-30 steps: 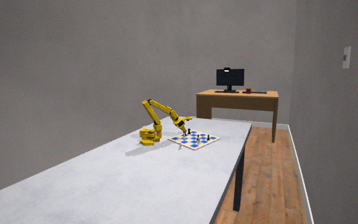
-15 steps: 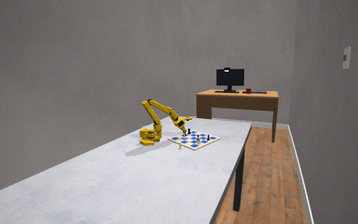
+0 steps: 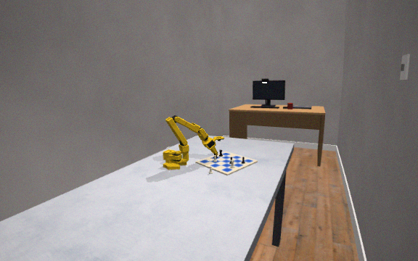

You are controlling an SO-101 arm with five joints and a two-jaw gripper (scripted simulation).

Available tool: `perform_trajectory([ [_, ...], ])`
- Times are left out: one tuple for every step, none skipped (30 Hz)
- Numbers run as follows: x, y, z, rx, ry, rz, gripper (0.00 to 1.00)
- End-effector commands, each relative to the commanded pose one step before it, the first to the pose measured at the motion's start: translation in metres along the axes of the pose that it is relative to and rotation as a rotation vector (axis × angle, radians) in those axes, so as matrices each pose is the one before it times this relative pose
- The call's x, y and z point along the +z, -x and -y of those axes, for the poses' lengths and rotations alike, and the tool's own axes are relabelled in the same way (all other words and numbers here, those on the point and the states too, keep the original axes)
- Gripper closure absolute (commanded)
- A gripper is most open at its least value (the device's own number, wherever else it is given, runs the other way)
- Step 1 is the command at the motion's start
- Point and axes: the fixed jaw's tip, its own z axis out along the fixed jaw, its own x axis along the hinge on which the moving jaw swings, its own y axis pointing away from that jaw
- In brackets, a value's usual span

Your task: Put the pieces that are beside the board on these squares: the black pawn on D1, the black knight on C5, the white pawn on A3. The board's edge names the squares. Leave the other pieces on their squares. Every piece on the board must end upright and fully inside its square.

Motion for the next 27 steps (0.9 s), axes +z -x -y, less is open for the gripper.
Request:
perform_trajectory([
  [-0.000358,-0.00280,0.00145,-0.00081,-0.00321,-0.01081,0.88],
  [0.000000,0.00000,0.00000,0.00000,0.00000,0.00001,0.88],
  [0.000000,0.00000,0.00000,0.00000,0.00000,-0.00001,0.87],
  [0.000000,0.00000,0.00000,0.00000,0.00000,0.00001,0.87],
  [0.000000,0.00000,0.00000,0.00000,0.00000,-0.00001,0.87],
  [0.000000,0.00000,0.00000,0.00000,0.00000,0.00001,0.87],
  [0.000000,0.00000,0.00000,0.00000,0.00000,0.00000,0.87],
  [0.000000,0.00000,0.00000,0.00000,0.00000,0.00000,0.87],
  [0.000000,0.00000,0.00000,0.00000,0.00000,-0.00001,0.87],
  [-0.000001,0.00000,-0.00001,0.00000,0.00003,0.00001,0.87],
  [-0.000001,0.00000,-0.00008,0.00000,0.00020,0.00000,0.87],
  [-0.000004,0.00000,-0.00018,0.00001,0.00046,0.00001,0.87],
  [-0.000005,0.00000,-0.00029,0.00002,0.00076,0.00000,0.87],
  [-0.000008,0.00000,-0.00040,0.00002,0.00104,0.00002,0.87],
  [-0.000009,0.00000,-0.00049,0.00003,0.00127,0.00000,0.87],
  [-0.000011,0.00000,-0.00055,0.00003,0.00143,0.00001,0.87],
  [-0.000011,0.00000,-0.00057,0.00003,0.00148,0.00000,0.87],
  [-0.000011,0.00000,-0.00055,0.00003,0.00143,0.00001,0.87],
  [-0.000009,0.00000,-0.00049,0.00003,0.00127,-0.00001,0.87],
  [-0.000008,0.00000,-0.00040,0.00002,0.00105,0.00000,0.87],
  [-0.000005,0.00000,-0.00029,0.00002,0.00076,-0.00001,0.87],
  [-0.000004,0.00000,-0.00018,0.00001,0.00046,0.00000,0.87],
  [-0.000001,0.00000,-0.00008,0.00000,0.00020,-0.00001,0.87],
  [0.000000,0.00000,0.00000,0.00000,0.00000,0.00000,0.87],
  [0.000000,0.00000,0.00000,0.00000,0.00000,0.00000,0.87],
  [-0.000001,0.00000,-0.00001,0.00000,0.00003,0.00001,0.87],
  [-0.000003,0.00000,-0.00004,-0.00016,0.00010,-0.00001,0.87],
])
